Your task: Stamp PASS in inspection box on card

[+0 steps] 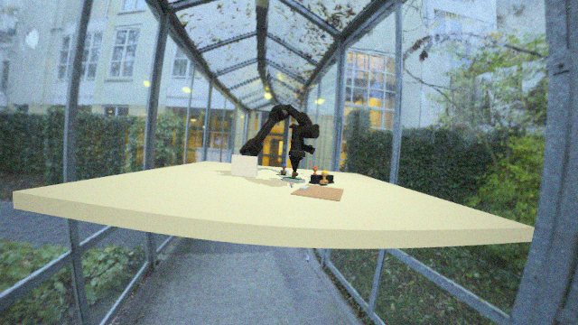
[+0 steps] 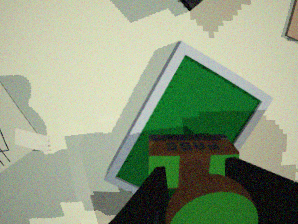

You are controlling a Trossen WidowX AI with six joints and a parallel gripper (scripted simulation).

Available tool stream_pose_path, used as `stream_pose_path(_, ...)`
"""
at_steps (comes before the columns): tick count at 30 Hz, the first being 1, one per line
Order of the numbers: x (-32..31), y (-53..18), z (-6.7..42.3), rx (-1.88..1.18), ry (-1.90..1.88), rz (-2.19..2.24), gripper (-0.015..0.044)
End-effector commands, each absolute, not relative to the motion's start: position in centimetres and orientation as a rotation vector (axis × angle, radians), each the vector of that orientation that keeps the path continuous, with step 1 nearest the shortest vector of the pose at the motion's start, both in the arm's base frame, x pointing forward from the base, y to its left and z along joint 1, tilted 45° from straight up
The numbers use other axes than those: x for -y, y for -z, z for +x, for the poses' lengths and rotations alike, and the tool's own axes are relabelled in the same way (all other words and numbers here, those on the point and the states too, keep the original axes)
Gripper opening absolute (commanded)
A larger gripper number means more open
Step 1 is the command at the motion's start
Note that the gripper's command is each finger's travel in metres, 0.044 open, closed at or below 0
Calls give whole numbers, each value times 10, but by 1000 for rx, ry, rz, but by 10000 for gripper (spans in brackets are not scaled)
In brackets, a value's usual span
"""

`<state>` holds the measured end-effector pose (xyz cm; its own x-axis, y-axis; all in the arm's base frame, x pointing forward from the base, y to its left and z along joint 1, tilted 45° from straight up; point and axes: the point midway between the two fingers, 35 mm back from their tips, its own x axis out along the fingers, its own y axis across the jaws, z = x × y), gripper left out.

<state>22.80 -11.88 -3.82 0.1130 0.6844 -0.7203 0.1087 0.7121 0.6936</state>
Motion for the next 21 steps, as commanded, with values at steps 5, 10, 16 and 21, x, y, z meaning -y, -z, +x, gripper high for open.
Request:
stream_pose_path(5,129,29,228,-1416,-477,694,0)
stream_pose_path(10,135,24,228,-1416,-477,694,0)
stream_pose_path(16,142,17,226,-1416,-476,694,0)
stream_pose_path(21,147,11,225,-1416,-476,694,0)
